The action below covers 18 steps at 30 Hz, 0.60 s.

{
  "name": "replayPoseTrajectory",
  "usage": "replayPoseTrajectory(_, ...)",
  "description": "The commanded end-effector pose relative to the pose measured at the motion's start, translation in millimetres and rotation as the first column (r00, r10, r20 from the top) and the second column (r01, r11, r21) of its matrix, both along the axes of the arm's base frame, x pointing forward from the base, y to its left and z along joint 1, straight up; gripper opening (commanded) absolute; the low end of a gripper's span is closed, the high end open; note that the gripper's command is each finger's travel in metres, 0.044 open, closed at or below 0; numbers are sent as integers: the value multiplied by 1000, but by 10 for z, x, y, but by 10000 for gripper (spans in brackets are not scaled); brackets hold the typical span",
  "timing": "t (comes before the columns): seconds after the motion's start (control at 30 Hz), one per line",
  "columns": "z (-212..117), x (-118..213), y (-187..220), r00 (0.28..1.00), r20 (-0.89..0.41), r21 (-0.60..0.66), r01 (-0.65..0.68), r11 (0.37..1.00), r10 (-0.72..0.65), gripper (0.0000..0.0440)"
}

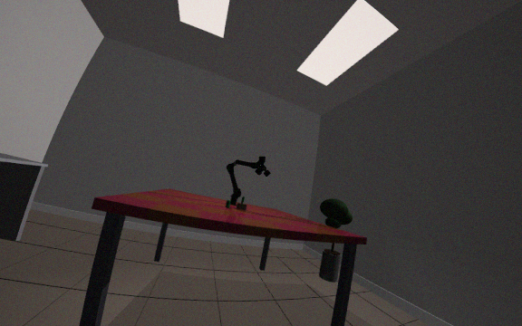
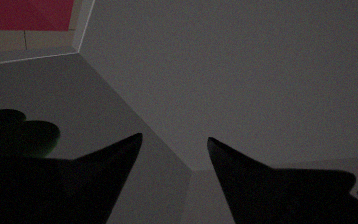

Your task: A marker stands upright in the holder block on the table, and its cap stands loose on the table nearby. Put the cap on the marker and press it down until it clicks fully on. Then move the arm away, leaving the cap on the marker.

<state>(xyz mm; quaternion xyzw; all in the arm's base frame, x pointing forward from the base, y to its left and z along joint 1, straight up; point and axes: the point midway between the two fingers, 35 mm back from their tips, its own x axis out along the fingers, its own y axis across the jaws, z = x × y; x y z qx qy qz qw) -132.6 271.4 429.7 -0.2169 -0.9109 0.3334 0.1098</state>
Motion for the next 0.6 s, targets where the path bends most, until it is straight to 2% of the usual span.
replayPoseTrajectory(0.0,1,49,-17,1000,8,-19,15,1000,-15,334)
replayPoseTrajectory(0.57,-130,303,-8,993,42,-152,115,982,-110,334)
